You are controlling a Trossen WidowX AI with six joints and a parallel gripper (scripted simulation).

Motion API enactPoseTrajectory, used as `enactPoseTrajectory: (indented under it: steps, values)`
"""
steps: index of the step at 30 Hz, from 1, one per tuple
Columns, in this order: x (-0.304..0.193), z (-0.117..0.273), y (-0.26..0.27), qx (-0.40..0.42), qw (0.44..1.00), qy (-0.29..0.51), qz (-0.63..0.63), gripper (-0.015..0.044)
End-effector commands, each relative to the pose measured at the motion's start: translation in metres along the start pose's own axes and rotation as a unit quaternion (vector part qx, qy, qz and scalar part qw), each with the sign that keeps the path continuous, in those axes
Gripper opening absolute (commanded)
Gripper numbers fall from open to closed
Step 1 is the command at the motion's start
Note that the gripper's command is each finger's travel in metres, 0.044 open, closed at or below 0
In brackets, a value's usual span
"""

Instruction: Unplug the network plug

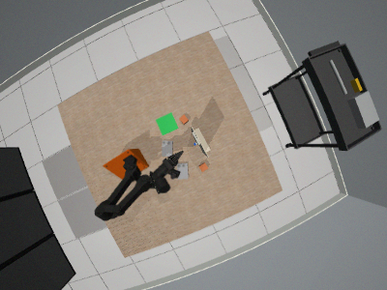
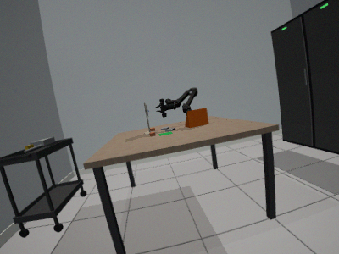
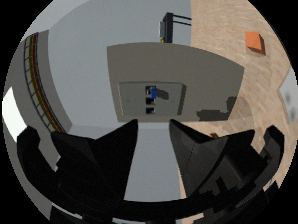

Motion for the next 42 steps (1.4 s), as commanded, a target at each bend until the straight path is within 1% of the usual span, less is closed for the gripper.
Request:
enactPoseTrajectory:
  steps: [1, 7, 42]
  values:
    - [0.002, -0.009, 0.001, 0.001, 1.000, -0.002, -0.001, 0.0156]
    - [0.003, -0.021, 0.000, 0.001, 1.000, -0.002, -0.001, 0.0156]
    - [0.014, -0.052, 0.005, 0.002, 1.000, -0.003, -0.001, 0.0156]
Point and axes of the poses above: the point midway between the two fingers, 35 mm back from their tips, its own z axis back along the fingers, its own y axis across the jaws, x = y × z, the point moved 4 cm from there along z, back along the fingers, and after that the axes turned 15 degrees about -z, right-handed, at the moved point
